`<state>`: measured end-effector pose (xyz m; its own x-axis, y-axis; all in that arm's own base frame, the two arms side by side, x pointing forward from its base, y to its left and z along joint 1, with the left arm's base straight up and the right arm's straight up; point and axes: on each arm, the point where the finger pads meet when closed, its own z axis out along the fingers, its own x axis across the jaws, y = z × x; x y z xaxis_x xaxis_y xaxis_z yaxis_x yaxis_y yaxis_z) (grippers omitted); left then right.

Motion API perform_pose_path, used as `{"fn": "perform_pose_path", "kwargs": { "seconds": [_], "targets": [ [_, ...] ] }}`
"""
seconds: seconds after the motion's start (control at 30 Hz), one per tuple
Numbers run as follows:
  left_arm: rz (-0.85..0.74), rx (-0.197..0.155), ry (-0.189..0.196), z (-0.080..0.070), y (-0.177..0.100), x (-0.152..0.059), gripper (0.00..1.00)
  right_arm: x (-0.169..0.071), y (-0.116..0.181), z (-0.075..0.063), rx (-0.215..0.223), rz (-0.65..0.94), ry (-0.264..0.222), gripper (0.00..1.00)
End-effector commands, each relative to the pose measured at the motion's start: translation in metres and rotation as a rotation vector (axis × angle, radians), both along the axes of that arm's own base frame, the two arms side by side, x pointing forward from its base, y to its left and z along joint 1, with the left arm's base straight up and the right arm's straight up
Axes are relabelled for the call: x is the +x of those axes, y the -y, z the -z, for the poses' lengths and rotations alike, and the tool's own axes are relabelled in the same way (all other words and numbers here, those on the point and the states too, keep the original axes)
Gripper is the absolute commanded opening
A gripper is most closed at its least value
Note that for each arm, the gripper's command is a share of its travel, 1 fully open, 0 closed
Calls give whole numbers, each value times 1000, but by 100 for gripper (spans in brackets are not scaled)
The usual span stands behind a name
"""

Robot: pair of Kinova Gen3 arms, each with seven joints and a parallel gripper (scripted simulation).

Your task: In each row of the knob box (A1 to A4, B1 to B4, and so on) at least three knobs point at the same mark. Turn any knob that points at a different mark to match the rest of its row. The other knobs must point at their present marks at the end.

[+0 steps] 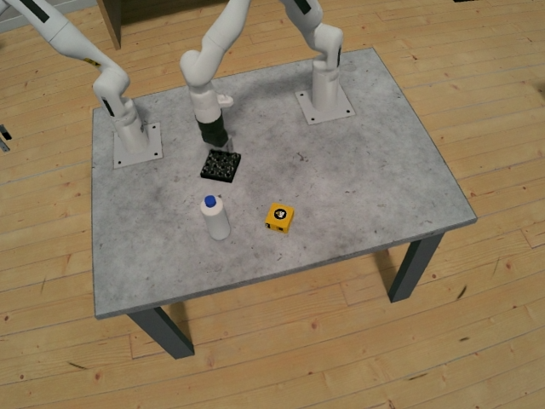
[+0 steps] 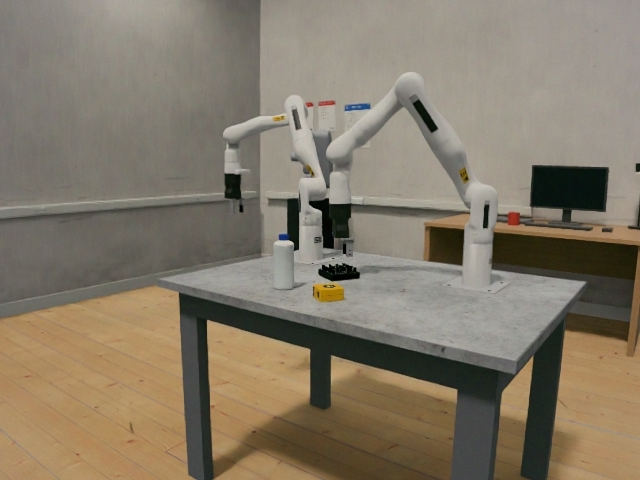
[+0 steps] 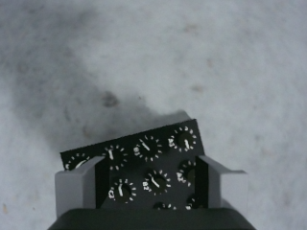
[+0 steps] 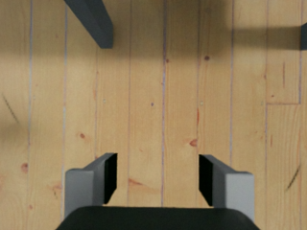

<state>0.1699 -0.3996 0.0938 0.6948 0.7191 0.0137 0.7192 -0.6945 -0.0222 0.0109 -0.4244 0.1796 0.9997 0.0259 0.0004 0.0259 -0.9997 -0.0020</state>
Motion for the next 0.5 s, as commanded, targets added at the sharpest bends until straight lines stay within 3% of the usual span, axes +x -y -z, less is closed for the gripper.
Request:
{"fn": "perform_pose_path", "kwargs": {
  "seconds": [0.0,0.47],
  "targets": [
    [109,-4,-5,-1,0,5,100,0,0,-1,-2,0,0,100],
    [471,-12,-10,-4,0,25,100,0,0,-1,-2,0,0,100]
  ]
}}
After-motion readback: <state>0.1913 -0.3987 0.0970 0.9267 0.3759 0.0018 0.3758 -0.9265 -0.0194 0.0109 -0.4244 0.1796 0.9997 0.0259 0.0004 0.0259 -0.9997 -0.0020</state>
